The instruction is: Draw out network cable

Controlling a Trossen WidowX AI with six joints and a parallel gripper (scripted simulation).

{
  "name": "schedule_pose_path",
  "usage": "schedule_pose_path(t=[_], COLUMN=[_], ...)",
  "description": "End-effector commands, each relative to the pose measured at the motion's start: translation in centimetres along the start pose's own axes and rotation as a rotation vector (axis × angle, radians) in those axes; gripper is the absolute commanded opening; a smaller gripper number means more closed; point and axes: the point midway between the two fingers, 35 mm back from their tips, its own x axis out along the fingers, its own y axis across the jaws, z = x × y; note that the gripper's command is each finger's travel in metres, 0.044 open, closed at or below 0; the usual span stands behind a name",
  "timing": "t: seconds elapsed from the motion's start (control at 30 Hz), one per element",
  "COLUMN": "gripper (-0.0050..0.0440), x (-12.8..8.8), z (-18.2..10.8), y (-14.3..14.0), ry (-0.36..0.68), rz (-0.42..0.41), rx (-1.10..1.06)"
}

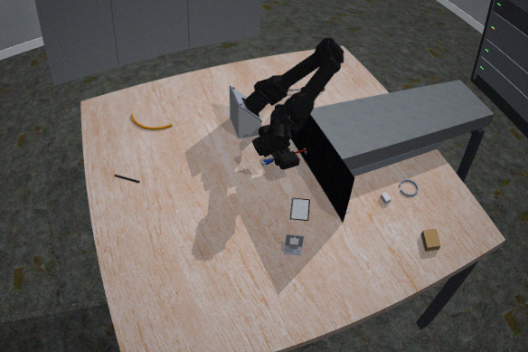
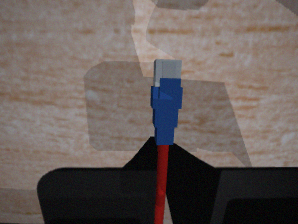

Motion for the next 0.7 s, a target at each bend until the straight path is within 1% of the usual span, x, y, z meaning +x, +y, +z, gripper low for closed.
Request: schedule_pose_path(t=[0.0, 0.2, 0.4, 0.6, 0.67], gripper=[-0.0003, -0.0005, -0.005, -0.005, -0.005], x=[-0.9, -0.7, -0.7, -0.7, -0.7], z=[0.0, 0.5, 2.0, 3.5, 3.5], y=[0.7, 0.6, 0.7, 0.6, 0.6], ry=[-0.011, -0.009, -0.011, -0.011, -0.011], rz=[0.017, 0.01, 0.011, 0.011, 0.011], rx=[-0.017, -0.009, -0.011, -0.011, -0.011])
